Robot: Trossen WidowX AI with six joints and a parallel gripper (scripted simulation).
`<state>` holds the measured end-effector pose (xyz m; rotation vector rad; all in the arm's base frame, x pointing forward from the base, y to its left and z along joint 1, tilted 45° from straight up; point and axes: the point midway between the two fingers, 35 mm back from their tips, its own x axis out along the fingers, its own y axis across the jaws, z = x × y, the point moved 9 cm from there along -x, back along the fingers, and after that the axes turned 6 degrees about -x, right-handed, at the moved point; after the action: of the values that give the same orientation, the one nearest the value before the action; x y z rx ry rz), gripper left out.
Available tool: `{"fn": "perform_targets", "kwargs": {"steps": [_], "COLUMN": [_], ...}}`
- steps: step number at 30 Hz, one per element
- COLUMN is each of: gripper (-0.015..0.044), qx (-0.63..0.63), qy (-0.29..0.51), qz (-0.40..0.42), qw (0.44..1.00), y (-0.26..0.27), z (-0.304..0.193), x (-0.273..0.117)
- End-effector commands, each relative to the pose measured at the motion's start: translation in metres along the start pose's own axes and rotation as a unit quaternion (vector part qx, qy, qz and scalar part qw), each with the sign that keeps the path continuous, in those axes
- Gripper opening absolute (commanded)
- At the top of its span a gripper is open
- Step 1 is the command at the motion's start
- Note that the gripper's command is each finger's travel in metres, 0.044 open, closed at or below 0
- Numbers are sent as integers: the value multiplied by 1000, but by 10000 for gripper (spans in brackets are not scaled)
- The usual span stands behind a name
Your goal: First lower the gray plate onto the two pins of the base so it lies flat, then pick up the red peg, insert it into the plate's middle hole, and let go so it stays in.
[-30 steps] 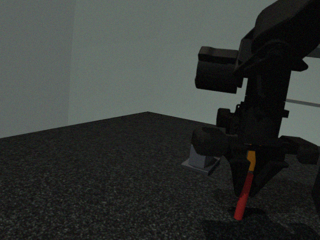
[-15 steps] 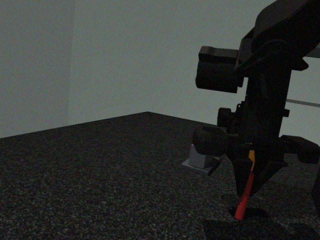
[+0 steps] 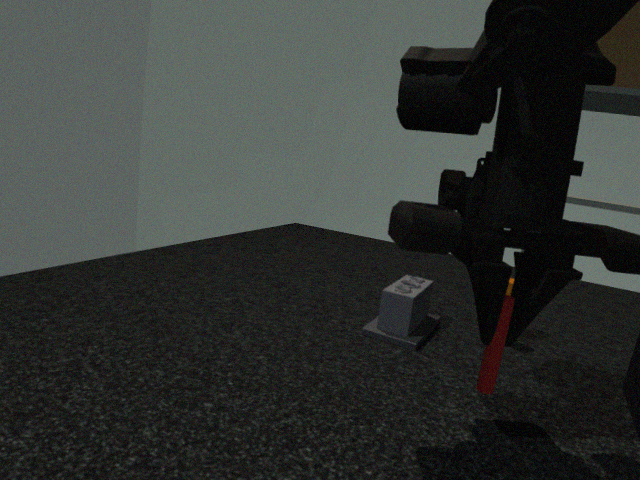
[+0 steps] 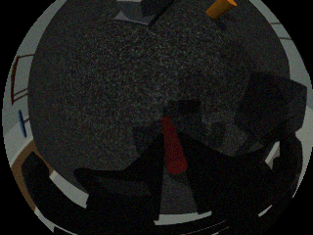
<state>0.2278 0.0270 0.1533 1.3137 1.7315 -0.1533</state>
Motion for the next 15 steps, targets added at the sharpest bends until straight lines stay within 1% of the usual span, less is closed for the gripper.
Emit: {"fn": "perform_targets", "kwargs": {"steps": [1, 10, 11, 15], "gripper": [0, 0, 0, 0], "qx": [-5, -4, 0, 0], "qy": [-3, -2, 0, 0], "qz": [1, 1, 0, 0], "qw": [1000, 1000, 1000, 1000], "y": [2, 1, 0, 4], "z": [1, 3, 3, 11], "x": [-12, -40, -31, -33]}}
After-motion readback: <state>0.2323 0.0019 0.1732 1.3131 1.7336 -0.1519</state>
